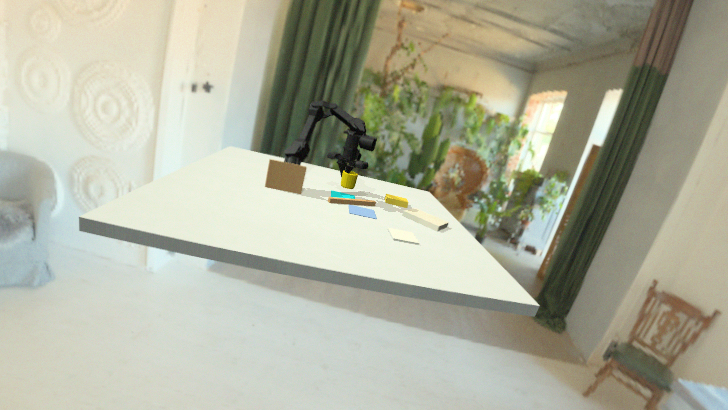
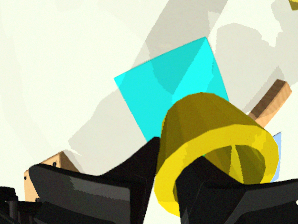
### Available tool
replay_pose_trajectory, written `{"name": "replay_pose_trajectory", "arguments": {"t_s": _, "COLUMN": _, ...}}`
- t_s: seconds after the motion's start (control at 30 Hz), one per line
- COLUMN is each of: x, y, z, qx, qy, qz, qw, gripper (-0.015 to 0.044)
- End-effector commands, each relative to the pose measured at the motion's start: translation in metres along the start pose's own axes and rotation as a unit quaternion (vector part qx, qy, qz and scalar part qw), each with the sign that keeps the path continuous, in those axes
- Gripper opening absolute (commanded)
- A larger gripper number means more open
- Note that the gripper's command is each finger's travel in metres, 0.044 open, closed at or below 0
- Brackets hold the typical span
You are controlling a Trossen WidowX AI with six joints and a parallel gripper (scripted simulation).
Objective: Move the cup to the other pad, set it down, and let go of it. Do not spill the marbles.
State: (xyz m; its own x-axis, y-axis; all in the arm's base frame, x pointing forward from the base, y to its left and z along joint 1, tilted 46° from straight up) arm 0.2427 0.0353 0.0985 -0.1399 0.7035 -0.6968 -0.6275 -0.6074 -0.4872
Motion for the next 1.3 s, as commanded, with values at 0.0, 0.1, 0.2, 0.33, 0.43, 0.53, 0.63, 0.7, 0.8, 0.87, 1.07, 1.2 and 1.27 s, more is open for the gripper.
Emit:
{"name": "replay_pose_trajectory", "arguments": {"t_s": 0.0, "x": 0.001, "y": -0.001, "z": 0.008, "qx": 0.004, "qy": -0.002, "qz": -0.001, "qw": 1.000, "gripper": 0.0000}}
{"name": "replay_pose_trajectory", "arguments": {"t_s": 0.1, "x": 0.001, "y": -0.002, "z": 0.011, "qx": 0.004, "qy": -0.002, "qz": -0.001, "qw": 1.000, "gripper": 0.0000}}
{"name": "replay_pose_trajectory", "arguments": {"t_s": 0.2, "x": 0.003, "y": -0.002, "z": 0.011, "qx": 0.004, "qy": -0.002, "qz": -0.001, "qw": 1.000, "gripper": 0.0000}}
{"name": "replay_pose_trajectory", "arguments": {"t_s": 0.33, "x": 0.008, "y": -0.003, "z": 0.011, "qx": 0.004, "qy": -0.002, "qz": -0.001, "qw": 1.000, "gripper": 0.0000}}
{"name": "replay_pose_trajectory", "arguments": {"t_s": 0.43, "x": 0.012, "y": -0.003, "z": 0.012, "qx": 0.004, "qy": -0.002, "qz": -0.001, "qw": 1.000, "gripper": 0.0000}}
{"name": "replay_pose_trajectory", "arguments": {"t_s": 0.53, "x": 0.016, "y": -0.003, "z": 0.012, "qx": 0.004, "qy": -0.002, "qz": -0.001, "qw": 1.000, "gripper": 0.0000}}
{"name": "replay_pose_trajectory", "arguments": {"t_s": 0.63, "x": 0.020, "y": -0.003, "z": 0.012, "qx": 0.004, "qy": -0.002, "qz": -0.001, "qw": 1.000, "gripper": 0.0000}}
{"name": "replay_pose_trajectory", "arguments": {"t_s": 0.7, "x": 0.023, "y": -0.003, "z": 0.012, "qx": 0.004, "qy": -0.002, "qz": -0.001, "qw": 1.000, "gripper": 0.0000}}
{"name": "replay_pose_trajectory", "arguments": {"t_s": 0.8, "x": 0.027, "y": -0.003, "z": 0.012, "qx": 0.004, "qy": -0.002, "qz": -0.001, "qw": 1.000, "gripper": 0.0000}}
{"name": "replay_pose_trajectory", "arguments": {"t_s": 0.87, "x": 0.029, "y": -0.003, "z": 0.012, "qx": 0.004, "qy": -0.002, "qz": -0.001, "qw": 1.000, "gripper": 0.0000}}
{"name": "replay_pose_trajectory", "arguments": {"t_s": 1.07, "x": 0.037, "y": -0.003, "z": 0.013, "qx": 0.004, "qy": -0.002, "qz": -0.001, "qw": 1.000, "gripper": 0.0000}}
{"name": "replay_pose_trajectory", "arguments": {"t_s": 1.2, "x": 0.042, "y": -0.003, "z": 0.014, "qx": 0.004, "qy": -0.003, "qz": -0.002, "qw": 1.000, "gripper": 0.0000}}
{"name": "replay_pose_trajectory", "arguments": {"t_s": 1.27, "x": 0.045, "y": -0.003, "z": 0.014, "qx": 0.004, "qy": -0.003, "qz": -0.002, "qw": 1.000, "gripper": 0.0000}}
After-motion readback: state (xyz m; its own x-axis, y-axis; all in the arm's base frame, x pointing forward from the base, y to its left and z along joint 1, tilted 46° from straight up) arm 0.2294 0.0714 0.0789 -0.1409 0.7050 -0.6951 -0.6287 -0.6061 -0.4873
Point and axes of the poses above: the point midway between the two fingers, 35 mm back from their tips, its own x axis out along the fingers, its own z axis across the jaws, y = z × x, the point moved 4 cm from there along -x, back along the fingers, and after that the axes turned 15 degrees about x, right-handed, at the moved point
